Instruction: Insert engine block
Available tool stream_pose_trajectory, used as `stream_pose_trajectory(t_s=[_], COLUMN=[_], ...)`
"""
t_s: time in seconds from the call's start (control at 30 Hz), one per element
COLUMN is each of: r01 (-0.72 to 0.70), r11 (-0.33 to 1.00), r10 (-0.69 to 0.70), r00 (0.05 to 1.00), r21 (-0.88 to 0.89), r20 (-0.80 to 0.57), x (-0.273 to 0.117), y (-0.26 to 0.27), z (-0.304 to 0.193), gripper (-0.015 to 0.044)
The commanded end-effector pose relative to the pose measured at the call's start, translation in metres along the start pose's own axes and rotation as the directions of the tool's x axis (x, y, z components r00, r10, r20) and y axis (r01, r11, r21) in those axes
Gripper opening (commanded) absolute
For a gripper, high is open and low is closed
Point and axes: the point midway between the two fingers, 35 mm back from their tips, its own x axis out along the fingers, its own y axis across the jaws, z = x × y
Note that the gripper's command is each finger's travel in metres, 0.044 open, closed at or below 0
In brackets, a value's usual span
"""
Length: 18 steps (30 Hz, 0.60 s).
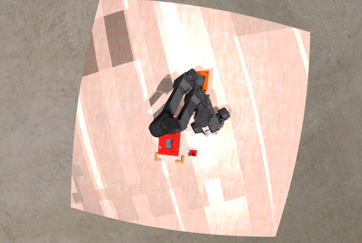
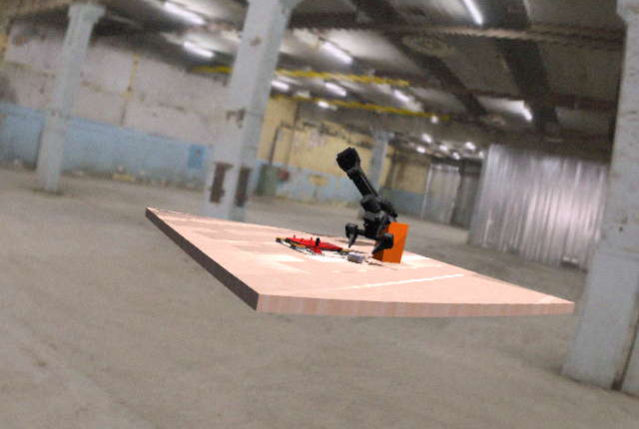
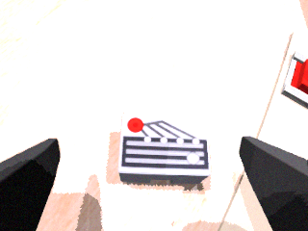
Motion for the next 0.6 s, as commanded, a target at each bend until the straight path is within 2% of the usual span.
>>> stream_pose_trajectory(t_s=[0.0,0.3,0.57], r01=[-0.017,-0.121,-0.239], r11=[0.997,0.944,0.843], r10=[0.016,0.08,0.113], r00=[1.0,0.987,0.955], r21=[-0.073,-0.307,-0.482], r20=[-0.014,-0.141,-0.275], x=[0.011,0.034,0.045], y=[0.007,0.028,0.036], z=[0.007,0.011,0.011], gripper=[0.044,0.044,0.044])
